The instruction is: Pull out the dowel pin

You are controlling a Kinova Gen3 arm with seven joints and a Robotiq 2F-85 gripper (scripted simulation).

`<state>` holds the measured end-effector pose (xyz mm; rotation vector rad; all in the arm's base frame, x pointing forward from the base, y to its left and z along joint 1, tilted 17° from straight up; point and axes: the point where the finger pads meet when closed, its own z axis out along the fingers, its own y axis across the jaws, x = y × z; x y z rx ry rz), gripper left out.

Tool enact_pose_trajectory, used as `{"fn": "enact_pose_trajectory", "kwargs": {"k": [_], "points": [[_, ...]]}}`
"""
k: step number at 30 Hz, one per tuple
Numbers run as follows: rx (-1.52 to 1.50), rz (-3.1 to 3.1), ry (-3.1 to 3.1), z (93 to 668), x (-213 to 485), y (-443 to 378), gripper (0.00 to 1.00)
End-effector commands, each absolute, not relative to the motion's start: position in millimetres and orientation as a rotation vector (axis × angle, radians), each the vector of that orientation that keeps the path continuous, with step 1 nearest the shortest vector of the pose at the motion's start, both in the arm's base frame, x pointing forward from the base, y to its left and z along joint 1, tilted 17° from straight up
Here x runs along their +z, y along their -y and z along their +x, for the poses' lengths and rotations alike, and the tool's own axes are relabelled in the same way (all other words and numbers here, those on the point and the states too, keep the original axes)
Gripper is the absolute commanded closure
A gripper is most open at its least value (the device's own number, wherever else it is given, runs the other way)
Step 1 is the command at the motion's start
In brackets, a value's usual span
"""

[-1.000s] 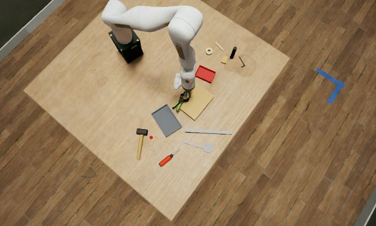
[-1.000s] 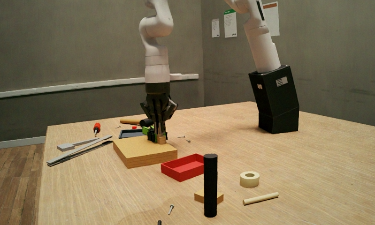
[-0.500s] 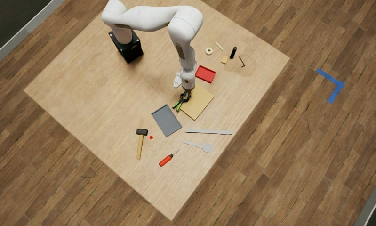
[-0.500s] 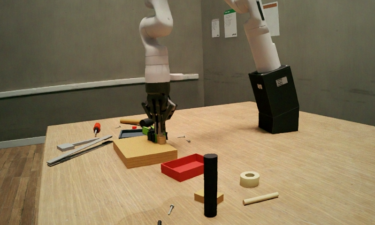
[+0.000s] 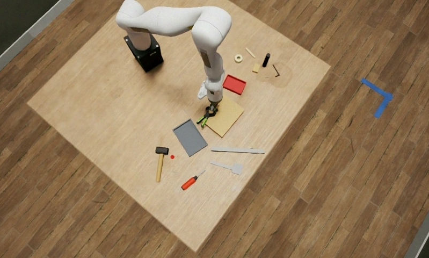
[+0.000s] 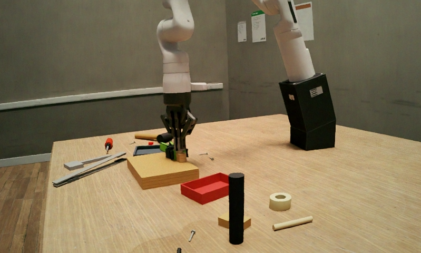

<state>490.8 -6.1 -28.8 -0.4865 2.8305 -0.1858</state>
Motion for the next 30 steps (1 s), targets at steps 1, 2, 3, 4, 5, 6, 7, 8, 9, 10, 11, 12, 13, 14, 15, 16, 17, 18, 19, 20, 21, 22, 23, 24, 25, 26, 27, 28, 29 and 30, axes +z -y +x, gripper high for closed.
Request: {"fn": "enact_pose_trajectory", "kwargs": {"k": [1,2,3,4,5,6,7,8,9,10,11,12,13,14,15,16,17,18,19,20,21,22,23,24,25,26,27,28,29,30], "points": [[-0.182,-0.427,-2.837,490.4,-26.4,6.6,0.90],[-0.182,-0.427,-2.837,490.4,-26.4,6.6,0.90],[-0.182,-0.427,-2.837,490.4,-26.4,6.6,0.90],[-0.180,-0.414,-2.839,490.4,-26.4,6.6,0.90],[-0.179,-0.401,-2.840,490.4,-26.4,6.6,0.90],[-0.177,-0.387,-2.842,490.4,-26.4,6.6,0.90],[-0.175,-0.374,-2.843,490.3,-26.4,6.6,0.90],[-0.173,-0.360,-2.844,490.3,-26.4,6.6,0.90],[-0.171,-0.347,-2.846,490.3,-26.4,6.6,0.90],[-0.169,-0.333,-2.847,490.3,-26.4,6.6,0.90],[-0.167,-0.319,-2.848,490.3,-26.4,6.6,0.90],[-0.165,-0.306,-2.849,490.2,-26.4,6.6,0.90],[-0.163,-0.292,-2.850,490.2,-26.4,6.6,0.90],[-0.161,-0.278,-2.851,490.2,-26.4,6.6,0.90],[-0.160,-0.264,-2.852,490.2,-26.4,6.6,0.90],[-0.158,-0.250,-2.853,490.2,-26.4,6.6,0.90],[-0.156,-0.236,-2.854,490.1,-26.4,6.6,0.90],[-0.154,-0.222,-2.854,490.1,-26.4,6.6,0.90],[-0.154,-0.222,-2.854,490.1,-26.4,6.6,0.90],[-0.154,-0.222,-2.854,490.1,-26.4,6.6,0.90],[-0.152,-0.207,-2.855,490.1,-26.4,6.6,0.90],[-0.150,-0.193,-2.856,490.1,-26.4,6.6,0.90],[-0.148,-0.179,-2.856,490.1,-26.4,6.6,0.90],[-0.146,-0.164,-2.857,490.0,-26.4,6.6,0.90],[-0.143,-0.150,-2.857,490.0,-26.4,6.6,0.90],[-0.141,-0.135,-2.858,490.0,-26.4,6.6,0.90],[-0.139,-0.121,-2.858,490.0,-26.4,6.6,0.90],[-0.137,-0.106,-2.858,489.9,-26.4,6.6,0.90],[-0.135,-0.092,-2.858,489.9,-26.4,6.6,0.90],[-0.133,-0.077,-2.858,489.9,-26.4,6.6,0.90]]}}
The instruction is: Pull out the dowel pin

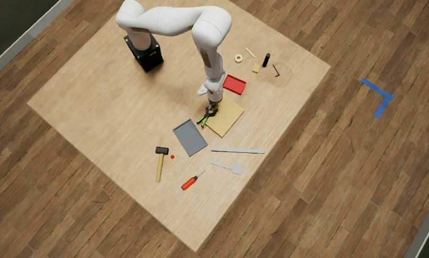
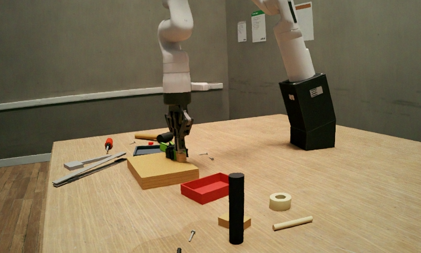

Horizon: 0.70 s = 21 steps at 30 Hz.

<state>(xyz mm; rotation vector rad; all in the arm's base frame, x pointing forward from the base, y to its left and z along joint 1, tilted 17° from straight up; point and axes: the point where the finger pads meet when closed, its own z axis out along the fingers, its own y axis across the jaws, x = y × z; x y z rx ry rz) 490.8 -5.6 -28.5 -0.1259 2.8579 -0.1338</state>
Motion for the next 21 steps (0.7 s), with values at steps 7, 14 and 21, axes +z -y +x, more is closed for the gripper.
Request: {"fn": "enact_pose_trajectory", "kwargs": {"k": [7,14,21], "points": [[-0.122,-0.002,-2.858,489.8,-26.4,6.6,0.90],[-0.107,0.105,-2.854,489.6,-26.4,6.6,0.90],[-0.091,0.214,-2.847,489.3,-26.4,6.5,0.90]]}}
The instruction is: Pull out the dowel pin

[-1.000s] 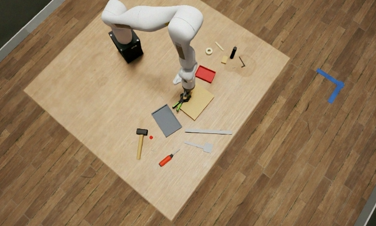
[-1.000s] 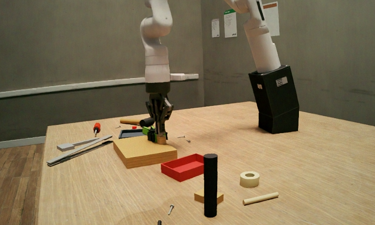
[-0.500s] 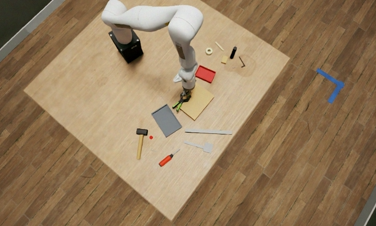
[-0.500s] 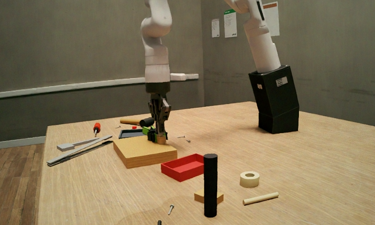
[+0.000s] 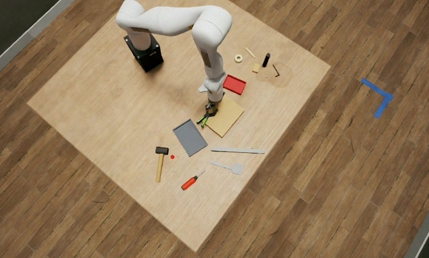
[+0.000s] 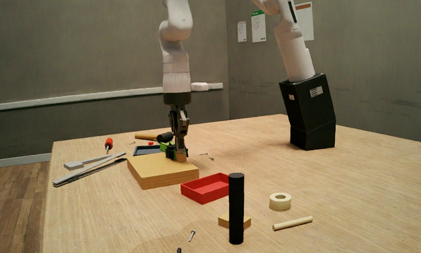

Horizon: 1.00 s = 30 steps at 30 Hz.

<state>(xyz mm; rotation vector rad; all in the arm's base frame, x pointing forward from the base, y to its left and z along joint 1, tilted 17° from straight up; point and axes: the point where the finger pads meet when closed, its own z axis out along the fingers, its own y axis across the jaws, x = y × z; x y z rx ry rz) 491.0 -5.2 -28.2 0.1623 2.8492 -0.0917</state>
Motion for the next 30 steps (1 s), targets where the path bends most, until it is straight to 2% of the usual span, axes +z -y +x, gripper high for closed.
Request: {"fn": "enact_pose_trajectory", "kwargs": {"k": [1,30], "points": [[-0.089,0.230,-2.845,489.3,-26.4,6.5,0.90],[-0.028,0.640,-2.780,488.2,-26.5,6.2,0.90]]}}
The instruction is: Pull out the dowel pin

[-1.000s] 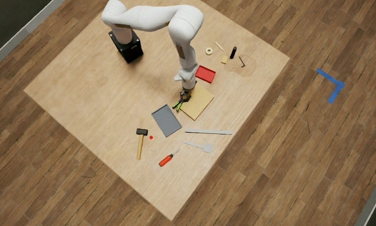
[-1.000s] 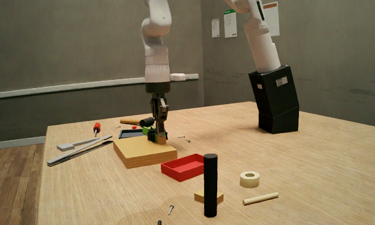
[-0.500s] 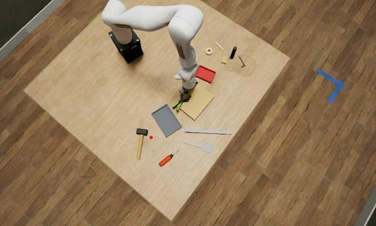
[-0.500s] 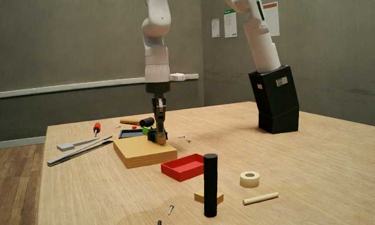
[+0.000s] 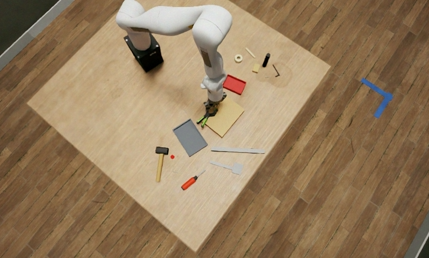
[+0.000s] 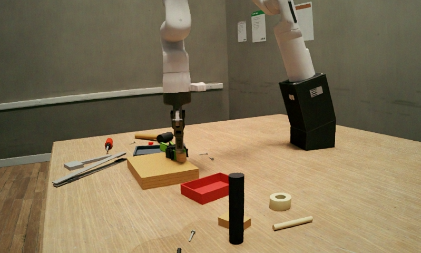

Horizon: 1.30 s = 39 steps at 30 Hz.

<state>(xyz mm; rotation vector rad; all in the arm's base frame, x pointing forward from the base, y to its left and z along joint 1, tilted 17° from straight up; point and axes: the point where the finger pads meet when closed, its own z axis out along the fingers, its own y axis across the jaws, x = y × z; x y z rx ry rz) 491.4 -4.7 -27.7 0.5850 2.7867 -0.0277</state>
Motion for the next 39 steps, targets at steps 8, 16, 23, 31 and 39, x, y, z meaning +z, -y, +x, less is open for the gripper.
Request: {"fn": "enact_pose_trajectory", "kwargs": {"k": [8,16,23,31,39], "points": [[-0.012,0.742,-2.755,488.1,-26.4,6.1,0.90],[0.009,0.879,-2.714,488.0,-26.3,6.0,0.90],[0.025,0.982,-2.679,488.0,-26.0,5.9,0.90],[0.012,0.897,-2.706,488.4,-25.2,6.1,0.90],[-0.009,0.753,-2.748,488.9,-24.8,6.6,0.90]]}}
